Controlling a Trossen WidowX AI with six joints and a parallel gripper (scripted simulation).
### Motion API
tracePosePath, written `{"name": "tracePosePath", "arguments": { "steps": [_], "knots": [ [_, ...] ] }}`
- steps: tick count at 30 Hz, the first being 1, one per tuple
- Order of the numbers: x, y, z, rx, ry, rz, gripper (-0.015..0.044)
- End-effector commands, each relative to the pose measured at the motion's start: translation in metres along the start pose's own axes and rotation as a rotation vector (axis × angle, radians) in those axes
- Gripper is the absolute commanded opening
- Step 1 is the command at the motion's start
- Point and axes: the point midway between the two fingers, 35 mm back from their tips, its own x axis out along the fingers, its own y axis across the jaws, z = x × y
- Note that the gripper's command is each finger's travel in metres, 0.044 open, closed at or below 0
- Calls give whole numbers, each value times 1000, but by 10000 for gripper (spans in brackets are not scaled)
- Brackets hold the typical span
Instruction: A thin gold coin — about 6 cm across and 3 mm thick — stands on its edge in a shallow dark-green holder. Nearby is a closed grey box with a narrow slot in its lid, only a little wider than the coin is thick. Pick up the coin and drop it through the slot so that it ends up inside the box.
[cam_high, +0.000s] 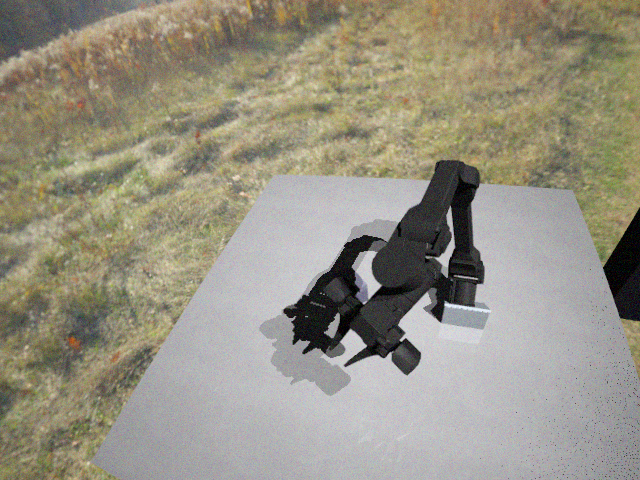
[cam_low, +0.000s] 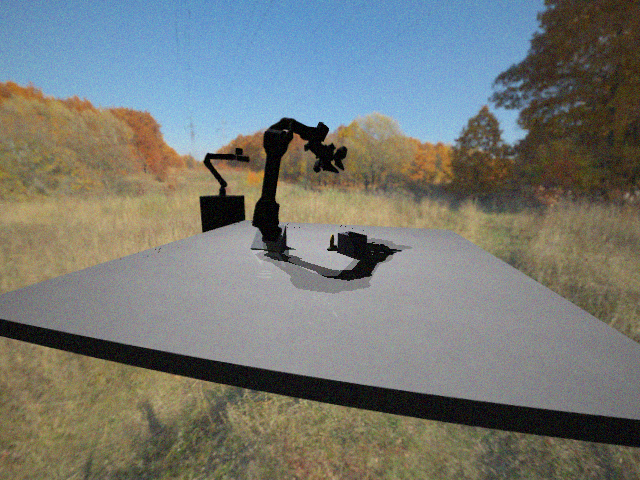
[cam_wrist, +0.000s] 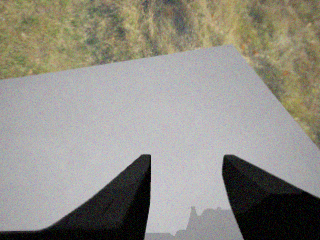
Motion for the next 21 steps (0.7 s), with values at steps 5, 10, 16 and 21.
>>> {"name": "tracePosePath", "arguments": {
  "steps": [5,10,16,21],
  "knots": [
    [15,-47,-93,854,296,-53,161],
    [16,-60,-129,1164,404,-126,161],
    [12,-72,-172,1525,526,-261,161],
    [5,-81,-207,1813,610,-422,161]
  ]
}}
